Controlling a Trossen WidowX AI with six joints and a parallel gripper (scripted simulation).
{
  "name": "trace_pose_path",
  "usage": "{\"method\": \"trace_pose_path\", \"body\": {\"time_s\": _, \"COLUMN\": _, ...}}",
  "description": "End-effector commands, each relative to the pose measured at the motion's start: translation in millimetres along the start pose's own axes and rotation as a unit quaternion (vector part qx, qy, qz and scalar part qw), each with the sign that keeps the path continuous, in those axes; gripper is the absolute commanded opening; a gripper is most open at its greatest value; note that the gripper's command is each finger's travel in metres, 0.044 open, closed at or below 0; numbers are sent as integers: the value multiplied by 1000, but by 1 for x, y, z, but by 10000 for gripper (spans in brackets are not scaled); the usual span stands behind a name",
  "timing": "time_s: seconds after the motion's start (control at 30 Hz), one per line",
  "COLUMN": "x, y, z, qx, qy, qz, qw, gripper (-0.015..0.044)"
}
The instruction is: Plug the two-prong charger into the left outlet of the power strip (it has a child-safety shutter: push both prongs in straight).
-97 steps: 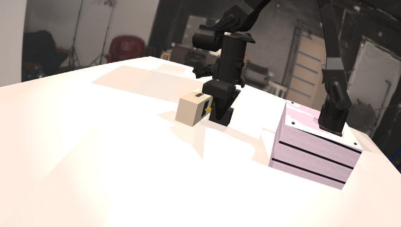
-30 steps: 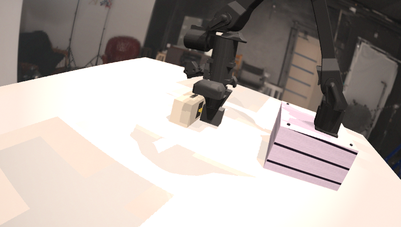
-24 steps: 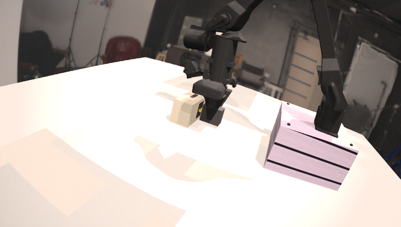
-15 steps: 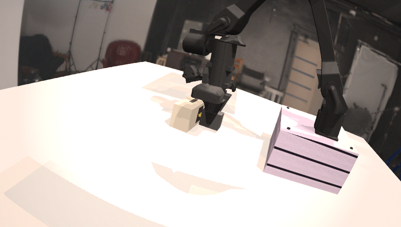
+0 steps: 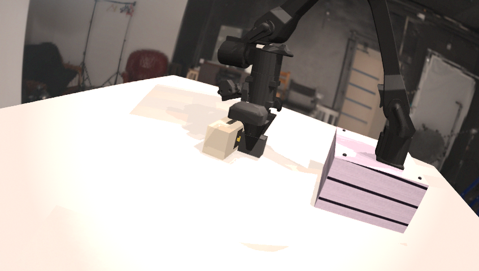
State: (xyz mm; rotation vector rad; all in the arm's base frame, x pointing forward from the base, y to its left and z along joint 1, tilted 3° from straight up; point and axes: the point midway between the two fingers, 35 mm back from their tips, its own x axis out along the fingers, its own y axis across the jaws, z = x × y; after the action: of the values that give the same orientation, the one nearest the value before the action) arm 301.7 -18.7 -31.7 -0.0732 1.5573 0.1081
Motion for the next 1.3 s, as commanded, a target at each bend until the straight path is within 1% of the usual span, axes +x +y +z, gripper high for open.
{"method": "trace_pose_path", "body": {"time_s": 0.0, "x": -1, "y": 1, "z": 3, "qx": 1, "qy": -4, "qz": 3, "qw": 1000, "gripper": 0}}
{"method": "trace_pose_path", "body": {"time_s": 1.27, "x": 0, "y": 0, "z": -1, "qx": 1, "qy": -1, "qz": 1, "qw": 1000, "gripper": 0}}
